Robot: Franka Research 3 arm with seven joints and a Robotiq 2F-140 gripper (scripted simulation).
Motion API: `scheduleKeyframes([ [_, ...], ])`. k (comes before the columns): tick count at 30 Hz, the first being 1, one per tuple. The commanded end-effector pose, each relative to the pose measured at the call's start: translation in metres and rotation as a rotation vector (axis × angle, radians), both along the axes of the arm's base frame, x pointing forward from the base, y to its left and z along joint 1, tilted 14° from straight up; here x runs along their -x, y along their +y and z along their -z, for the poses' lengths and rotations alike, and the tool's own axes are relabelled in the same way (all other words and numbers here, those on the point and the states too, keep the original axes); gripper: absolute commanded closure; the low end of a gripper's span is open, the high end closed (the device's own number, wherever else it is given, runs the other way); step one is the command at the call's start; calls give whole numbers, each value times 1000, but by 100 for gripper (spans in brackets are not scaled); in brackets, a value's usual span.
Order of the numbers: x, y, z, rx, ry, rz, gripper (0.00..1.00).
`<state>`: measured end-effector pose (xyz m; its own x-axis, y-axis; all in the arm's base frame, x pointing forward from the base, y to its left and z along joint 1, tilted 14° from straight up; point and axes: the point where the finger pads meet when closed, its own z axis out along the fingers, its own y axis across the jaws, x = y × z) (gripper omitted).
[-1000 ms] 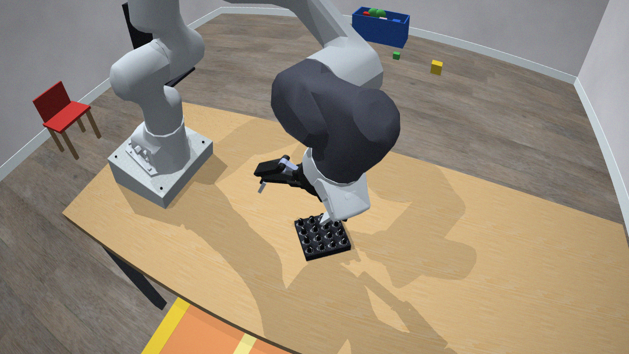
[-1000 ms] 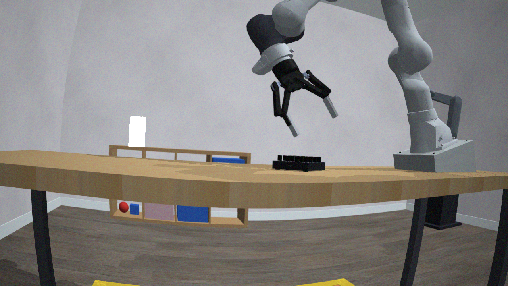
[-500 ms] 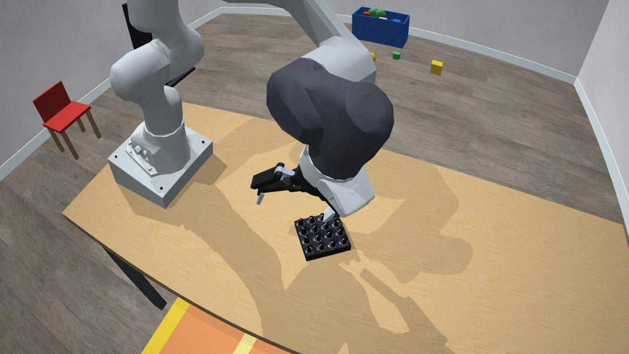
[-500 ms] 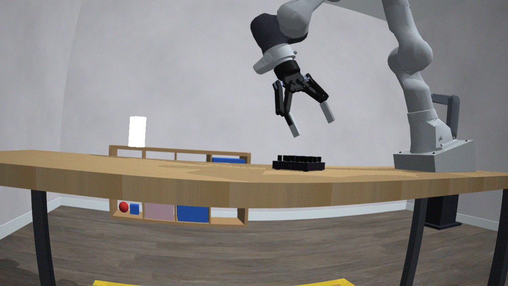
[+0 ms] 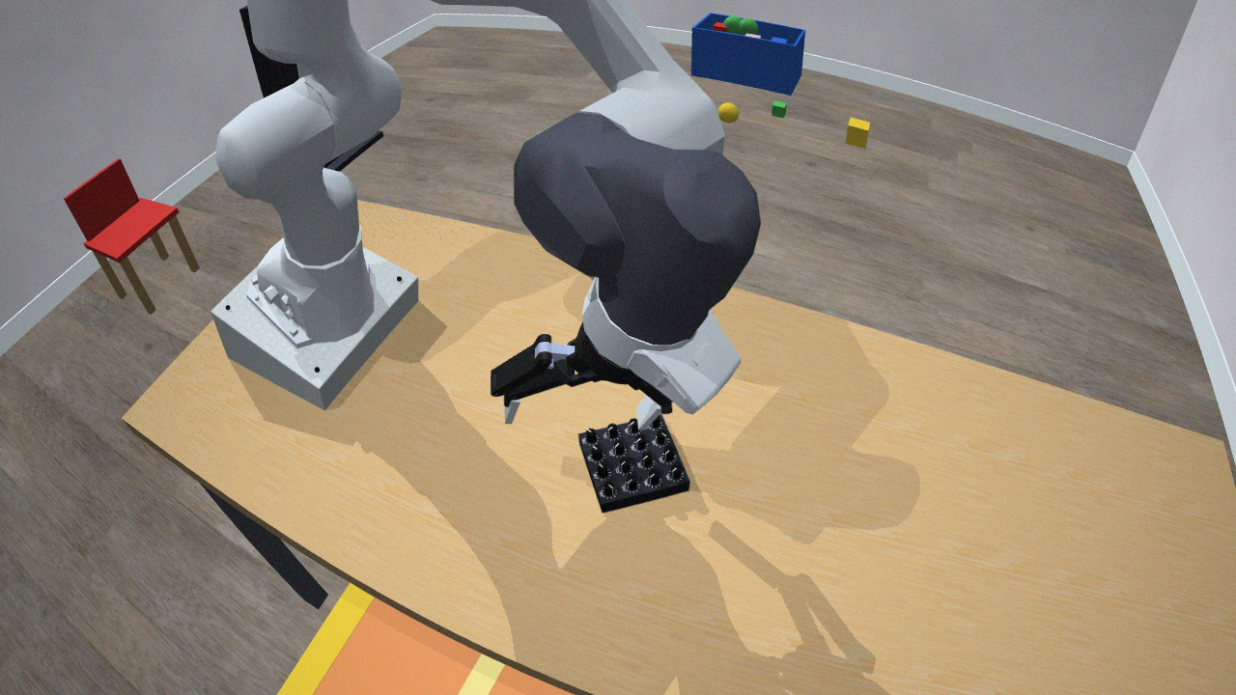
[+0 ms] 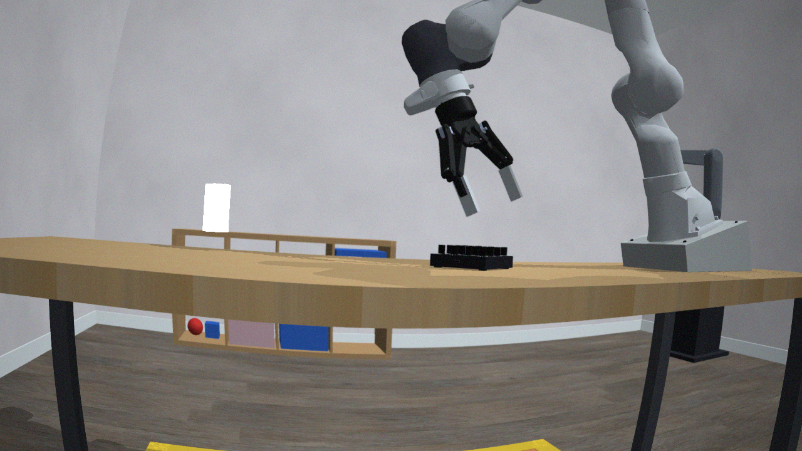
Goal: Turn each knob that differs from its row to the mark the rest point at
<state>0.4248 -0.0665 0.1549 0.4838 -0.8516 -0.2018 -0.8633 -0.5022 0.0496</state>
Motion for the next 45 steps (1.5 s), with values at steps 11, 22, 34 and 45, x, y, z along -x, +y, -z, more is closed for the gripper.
scheduleKeyframes([
  [11, -8, -6, 3, -6, -100, -287, 0],
  [22, -10, -8, 5, 4, -148, -442, 0],
  [34, -13, -9, 8, 18, -194, -604, 0],
  [45, -16, -10, 9, 35, -239, -777, 0],
])
